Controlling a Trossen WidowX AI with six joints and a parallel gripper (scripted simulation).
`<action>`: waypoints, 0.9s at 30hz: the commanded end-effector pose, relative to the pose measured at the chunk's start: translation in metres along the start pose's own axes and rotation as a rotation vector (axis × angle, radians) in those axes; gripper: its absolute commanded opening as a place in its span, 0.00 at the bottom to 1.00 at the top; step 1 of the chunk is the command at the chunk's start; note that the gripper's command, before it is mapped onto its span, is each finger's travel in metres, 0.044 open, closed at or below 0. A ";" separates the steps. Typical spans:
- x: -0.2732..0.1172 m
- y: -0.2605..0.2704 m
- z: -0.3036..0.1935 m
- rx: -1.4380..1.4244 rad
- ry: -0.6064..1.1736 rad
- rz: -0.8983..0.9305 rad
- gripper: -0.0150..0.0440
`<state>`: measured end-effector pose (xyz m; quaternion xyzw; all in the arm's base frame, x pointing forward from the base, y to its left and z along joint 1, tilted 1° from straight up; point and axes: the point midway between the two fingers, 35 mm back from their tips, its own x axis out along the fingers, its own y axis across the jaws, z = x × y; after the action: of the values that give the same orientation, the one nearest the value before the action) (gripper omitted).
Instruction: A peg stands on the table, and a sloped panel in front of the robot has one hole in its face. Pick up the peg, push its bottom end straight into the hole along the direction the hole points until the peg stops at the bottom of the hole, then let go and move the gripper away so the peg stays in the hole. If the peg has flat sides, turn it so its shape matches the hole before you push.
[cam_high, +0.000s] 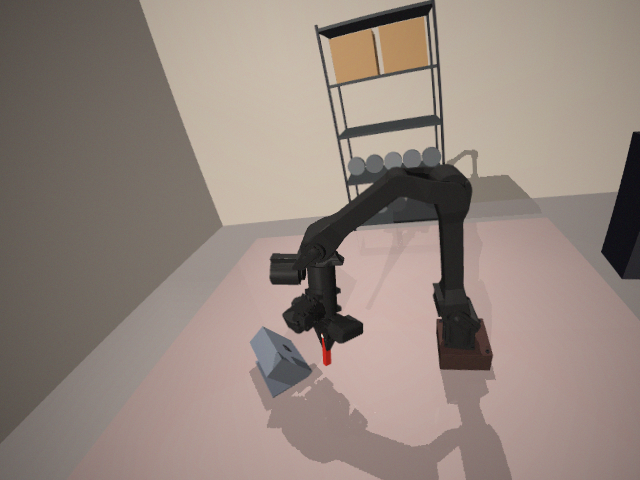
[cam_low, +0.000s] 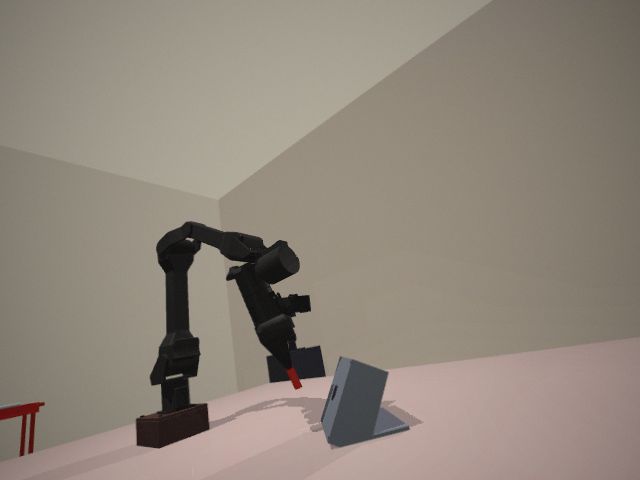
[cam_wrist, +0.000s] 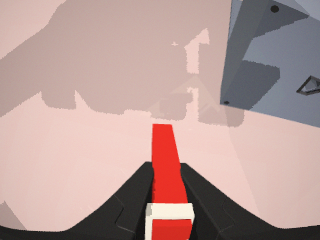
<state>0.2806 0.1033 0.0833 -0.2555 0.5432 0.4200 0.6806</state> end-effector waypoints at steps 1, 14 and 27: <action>-0.001 -0.003 -0.001 0.003 -0.031 0.003 0.25; 0.000 -0.014 -0.005 0.021 -0.105 0.010 0.25; -0.001 -0.024 -0.010 0.035 -0.181 0.010 0.25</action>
<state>0.2943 0.0850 0.0781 -0.2068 0.4979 0.4330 0.7224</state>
